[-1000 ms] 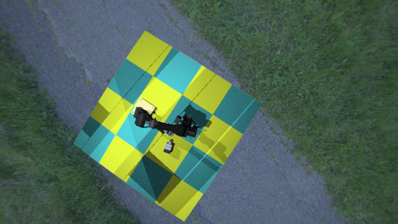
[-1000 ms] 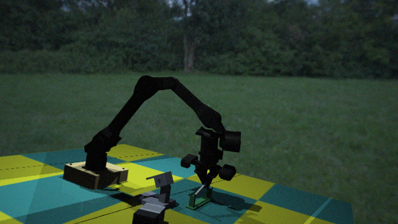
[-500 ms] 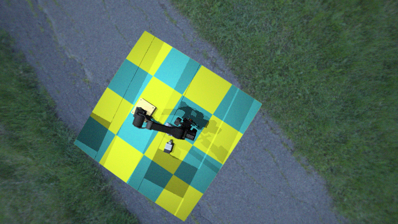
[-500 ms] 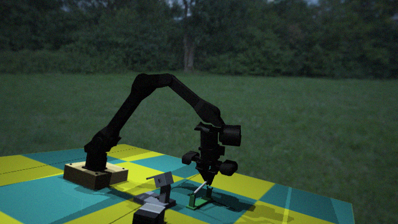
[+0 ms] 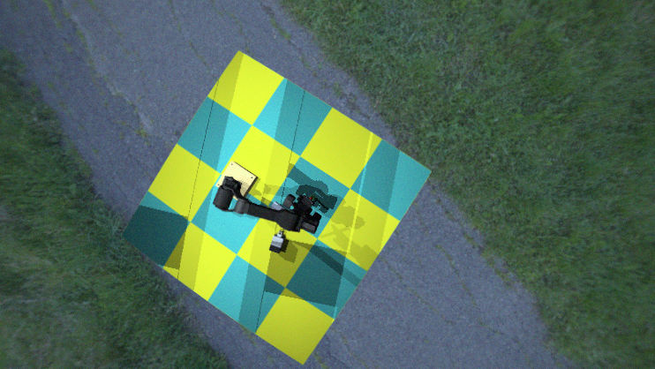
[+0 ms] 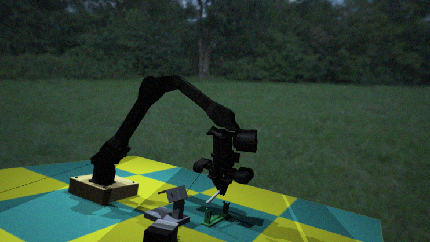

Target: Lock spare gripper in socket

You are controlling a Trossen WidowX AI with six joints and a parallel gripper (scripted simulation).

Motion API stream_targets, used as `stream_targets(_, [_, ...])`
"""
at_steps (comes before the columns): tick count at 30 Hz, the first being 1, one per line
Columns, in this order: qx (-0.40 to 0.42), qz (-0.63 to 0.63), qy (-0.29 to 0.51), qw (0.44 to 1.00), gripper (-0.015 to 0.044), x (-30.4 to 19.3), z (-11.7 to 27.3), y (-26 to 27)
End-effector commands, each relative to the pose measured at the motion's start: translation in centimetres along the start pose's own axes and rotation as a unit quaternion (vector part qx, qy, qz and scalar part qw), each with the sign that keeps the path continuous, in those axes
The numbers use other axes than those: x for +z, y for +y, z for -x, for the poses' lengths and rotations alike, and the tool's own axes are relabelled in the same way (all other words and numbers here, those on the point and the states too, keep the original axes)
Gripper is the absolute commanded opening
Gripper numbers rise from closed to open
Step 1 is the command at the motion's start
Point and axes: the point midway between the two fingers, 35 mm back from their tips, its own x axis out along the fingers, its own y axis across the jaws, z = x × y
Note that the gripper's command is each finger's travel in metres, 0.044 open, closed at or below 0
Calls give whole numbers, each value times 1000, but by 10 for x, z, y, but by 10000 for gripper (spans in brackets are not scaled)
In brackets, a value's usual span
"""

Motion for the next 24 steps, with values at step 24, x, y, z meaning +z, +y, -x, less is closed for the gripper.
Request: stream_targets(24, [-10,3,-3,1000,0,-10,-36,2])
